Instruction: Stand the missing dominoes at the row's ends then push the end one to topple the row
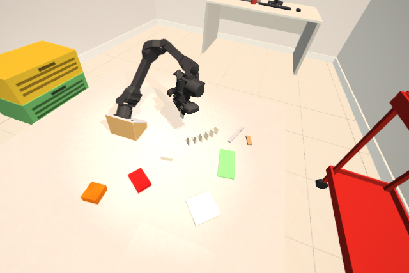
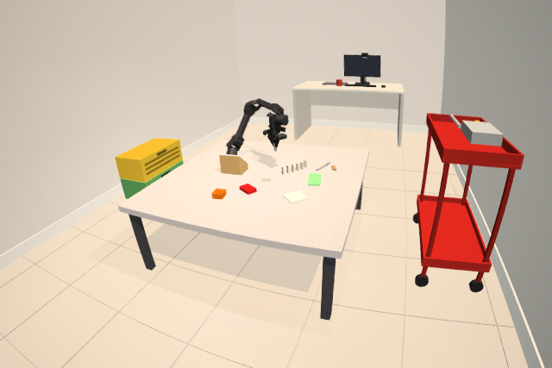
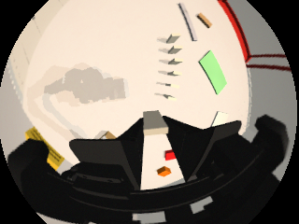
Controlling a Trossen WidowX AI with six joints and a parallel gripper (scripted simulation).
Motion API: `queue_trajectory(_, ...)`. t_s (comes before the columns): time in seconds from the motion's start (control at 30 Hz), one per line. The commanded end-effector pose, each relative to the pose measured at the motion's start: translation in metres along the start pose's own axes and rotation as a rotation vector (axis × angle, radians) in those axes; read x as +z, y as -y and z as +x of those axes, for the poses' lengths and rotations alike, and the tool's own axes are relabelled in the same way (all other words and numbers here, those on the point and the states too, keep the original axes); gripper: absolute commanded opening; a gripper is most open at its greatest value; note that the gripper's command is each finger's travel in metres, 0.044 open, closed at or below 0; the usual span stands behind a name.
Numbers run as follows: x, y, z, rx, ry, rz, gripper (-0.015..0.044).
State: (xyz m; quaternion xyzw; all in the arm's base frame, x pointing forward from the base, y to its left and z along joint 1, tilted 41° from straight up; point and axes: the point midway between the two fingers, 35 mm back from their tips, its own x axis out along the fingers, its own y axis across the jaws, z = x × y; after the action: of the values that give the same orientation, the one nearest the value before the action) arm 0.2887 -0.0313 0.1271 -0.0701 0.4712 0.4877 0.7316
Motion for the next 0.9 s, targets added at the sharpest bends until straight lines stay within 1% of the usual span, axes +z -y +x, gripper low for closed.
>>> queue_trajectory(0.0, -0.03, 0.055, 0.003, -0.002, -0.003, 0.183, 0.0107)
queue_trajectory(0.07, -0.036, 0.063, 0.004, -0.002, -0.002, 0.211, 0.0107)
queue_trajectory(0.33, -0.035, 0.064, 0.008, -0.003, -0.003, 0.211, 0.0107)
queue_trajectory(0.87, -0.034, 0.069, 0.099, -0.004, -0.002, 0.209, 0.0107)
